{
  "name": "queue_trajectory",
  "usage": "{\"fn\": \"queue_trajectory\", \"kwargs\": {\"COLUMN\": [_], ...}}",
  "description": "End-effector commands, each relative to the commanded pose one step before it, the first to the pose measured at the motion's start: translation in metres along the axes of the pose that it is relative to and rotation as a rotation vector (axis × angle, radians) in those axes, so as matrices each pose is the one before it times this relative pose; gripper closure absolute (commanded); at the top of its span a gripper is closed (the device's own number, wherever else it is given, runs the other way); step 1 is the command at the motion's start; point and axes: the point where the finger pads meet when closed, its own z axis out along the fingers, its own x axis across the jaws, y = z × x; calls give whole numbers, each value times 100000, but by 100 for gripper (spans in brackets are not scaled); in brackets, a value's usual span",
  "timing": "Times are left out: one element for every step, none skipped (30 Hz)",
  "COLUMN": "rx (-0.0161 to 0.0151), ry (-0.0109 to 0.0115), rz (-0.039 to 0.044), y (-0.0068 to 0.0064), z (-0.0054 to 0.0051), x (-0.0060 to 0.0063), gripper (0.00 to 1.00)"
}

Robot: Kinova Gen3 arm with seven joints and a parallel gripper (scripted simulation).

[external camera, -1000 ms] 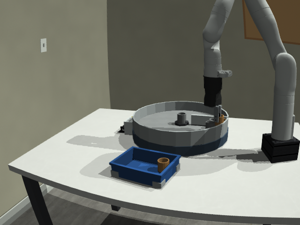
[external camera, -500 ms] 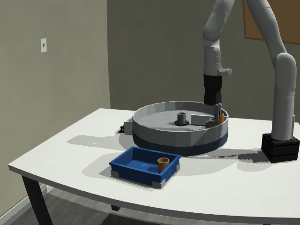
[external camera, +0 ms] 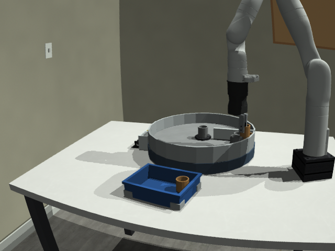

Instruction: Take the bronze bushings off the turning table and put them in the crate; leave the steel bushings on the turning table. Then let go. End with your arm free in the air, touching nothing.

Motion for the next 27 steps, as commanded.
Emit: {"fn": "queue_trajectory", "kwargs": {"rx": [-154,0,-4,-23,-23,-23,-23,0,0,0,0,0,0,0,0,0,0,0,0,51,-23,-23,-23,-23,0,0,0], "ry": [87,0,3,15,15,15,15,0,0,0,0,0,0,0,0,0,0,0,0,-28,15,15,15,15,0,0,0], "rz": [5,0,-1,1,1,1,1,0,0,0,0,0,0,0,0,0,0,0,0,-7,1,1,1,1,0,0,0], "y": [44,0,-5,-1,-1,-1,-1,0,0,0,0,0,0,0,0,0,0,0,0,-15,0,0,0,0,0,0,0], "z": [-45,0,-517,-524,-524,-524,-524,0,0,0,0,0,0,0,0,0,0,0,0,-499,-524,-524,-524,-524,0,0,0], "x": [24,0,-2,-1,-1,-1,0,0,0,0,0,0,0,0,0,0,0,0,0,-6,0,0,0,0,0,0,0], "gripper": [100,100,100,100,100,100,100,100,100,100,100,100,100,100,100,100,100,100,100,100,100,100,100,100,100,100,100]}}
